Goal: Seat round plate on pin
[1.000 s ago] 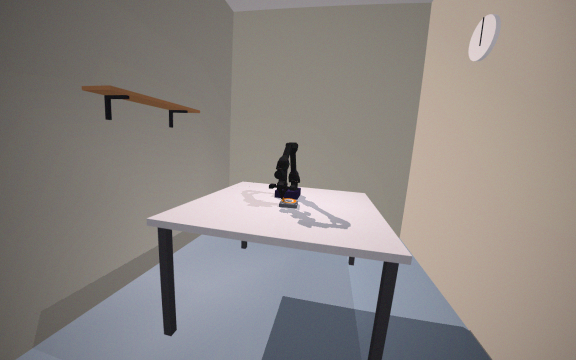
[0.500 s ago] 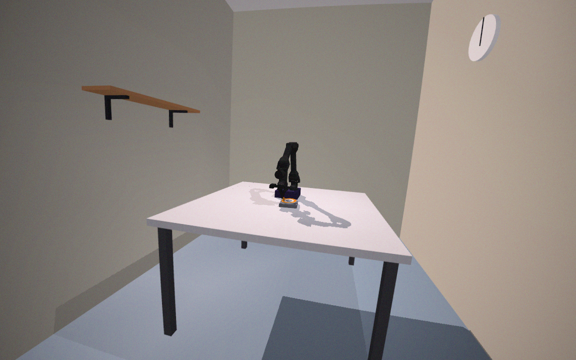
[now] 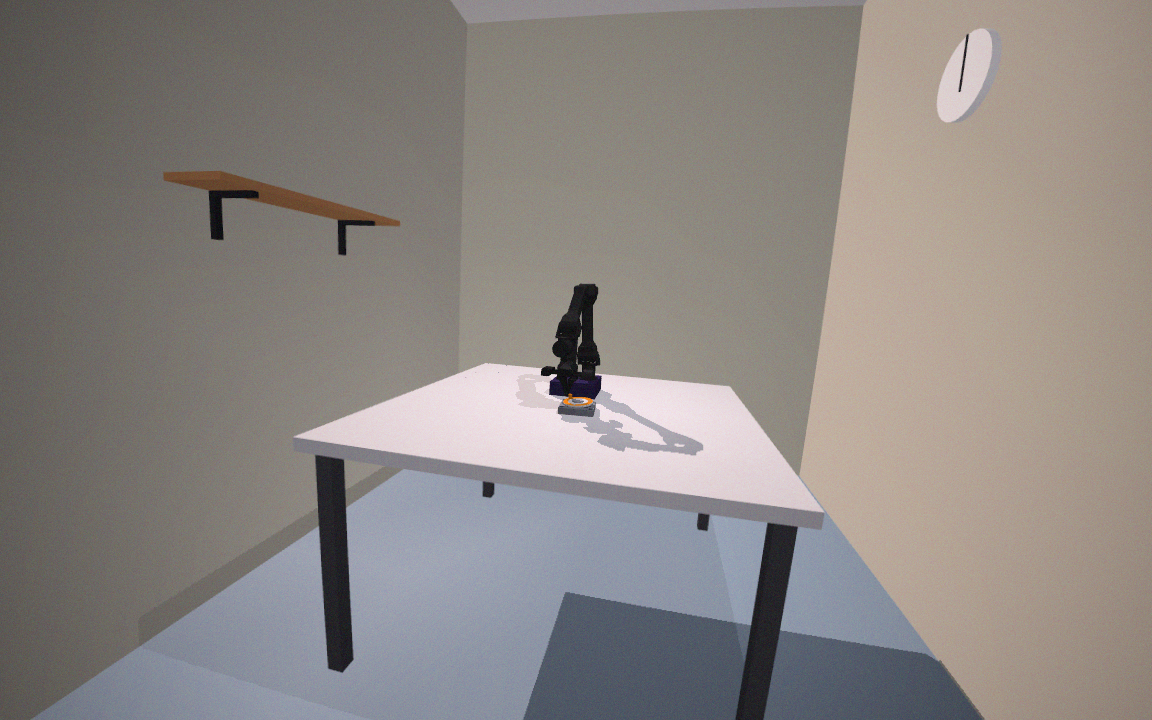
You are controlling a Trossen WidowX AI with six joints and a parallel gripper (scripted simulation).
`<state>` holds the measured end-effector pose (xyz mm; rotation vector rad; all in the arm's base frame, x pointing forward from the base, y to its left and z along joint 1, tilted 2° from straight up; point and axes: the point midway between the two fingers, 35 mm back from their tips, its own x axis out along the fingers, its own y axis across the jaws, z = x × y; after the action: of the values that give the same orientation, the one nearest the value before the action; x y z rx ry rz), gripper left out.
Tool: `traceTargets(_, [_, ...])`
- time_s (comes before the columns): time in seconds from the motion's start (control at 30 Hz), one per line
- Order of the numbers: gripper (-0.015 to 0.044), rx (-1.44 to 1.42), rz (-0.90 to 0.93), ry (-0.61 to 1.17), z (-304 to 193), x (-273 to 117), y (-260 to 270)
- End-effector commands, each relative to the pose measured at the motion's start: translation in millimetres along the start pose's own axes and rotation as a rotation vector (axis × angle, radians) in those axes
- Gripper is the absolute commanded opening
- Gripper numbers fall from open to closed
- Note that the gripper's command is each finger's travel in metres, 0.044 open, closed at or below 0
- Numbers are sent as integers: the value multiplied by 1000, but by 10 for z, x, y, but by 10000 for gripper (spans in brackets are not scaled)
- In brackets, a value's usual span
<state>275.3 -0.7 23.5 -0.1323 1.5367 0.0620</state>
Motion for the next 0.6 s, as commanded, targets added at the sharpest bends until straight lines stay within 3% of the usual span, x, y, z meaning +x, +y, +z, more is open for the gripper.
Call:
traceTargets(0.0, [0, -1, 5, 1, -68, -2, 48])
traceTargets(0.57, [0, -1, 7, 3, -222, -36, 192])
